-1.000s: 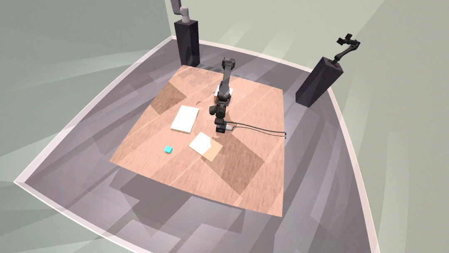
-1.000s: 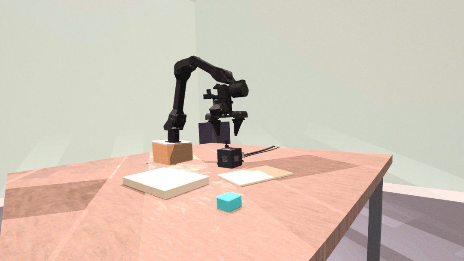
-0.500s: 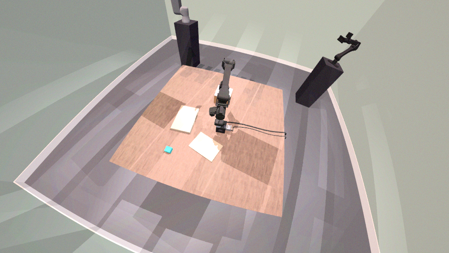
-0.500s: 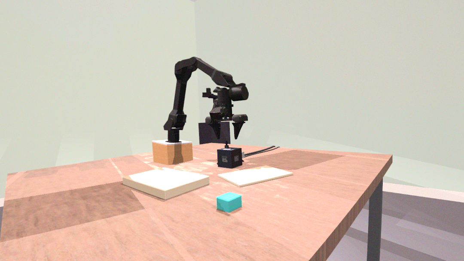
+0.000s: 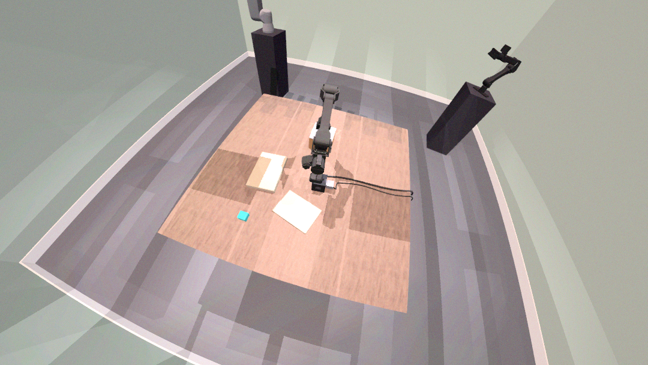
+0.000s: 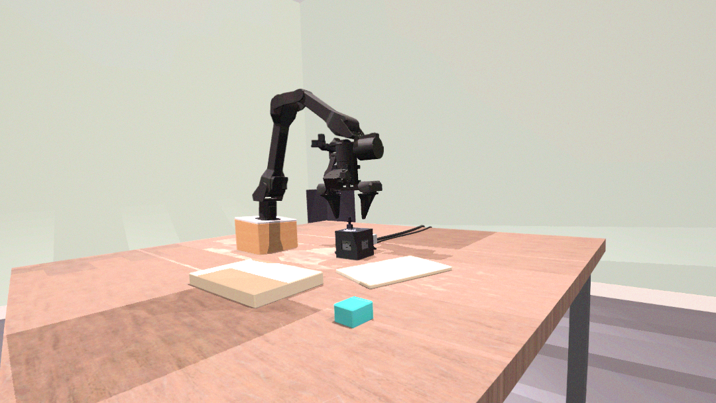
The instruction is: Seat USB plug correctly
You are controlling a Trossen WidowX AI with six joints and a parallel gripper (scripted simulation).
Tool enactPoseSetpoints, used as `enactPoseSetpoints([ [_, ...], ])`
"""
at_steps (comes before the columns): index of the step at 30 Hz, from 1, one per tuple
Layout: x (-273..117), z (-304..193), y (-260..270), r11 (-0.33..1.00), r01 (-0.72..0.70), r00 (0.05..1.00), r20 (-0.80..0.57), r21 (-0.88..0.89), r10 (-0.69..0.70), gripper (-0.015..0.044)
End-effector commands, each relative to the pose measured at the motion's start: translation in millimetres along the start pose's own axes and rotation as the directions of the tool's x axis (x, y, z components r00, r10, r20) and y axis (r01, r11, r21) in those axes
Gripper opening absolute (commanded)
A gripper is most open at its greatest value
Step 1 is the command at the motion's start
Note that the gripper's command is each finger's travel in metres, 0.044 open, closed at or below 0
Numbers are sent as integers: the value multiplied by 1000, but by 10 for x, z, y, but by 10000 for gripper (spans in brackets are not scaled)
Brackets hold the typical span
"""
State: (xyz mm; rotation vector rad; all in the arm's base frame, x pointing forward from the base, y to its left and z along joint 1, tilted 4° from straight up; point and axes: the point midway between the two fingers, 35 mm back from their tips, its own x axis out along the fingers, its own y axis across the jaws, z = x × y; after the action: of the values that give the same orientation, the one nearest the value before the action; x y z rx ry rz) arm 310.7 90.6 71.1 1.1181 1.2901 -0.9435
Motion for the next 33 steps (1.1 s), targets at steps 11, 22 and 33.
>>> enactPoseSetpoints([
  [11, 6, 0, -4, 1000, 2, 1000, 0, 0, -2, 230],
  [22, 6, 0, -4, 1000, 2, 1000, 0, 0, -2, 0],
  [33, 6, 0, -4, 1000, 2, 1000, 0, 0, -2, 0],
])
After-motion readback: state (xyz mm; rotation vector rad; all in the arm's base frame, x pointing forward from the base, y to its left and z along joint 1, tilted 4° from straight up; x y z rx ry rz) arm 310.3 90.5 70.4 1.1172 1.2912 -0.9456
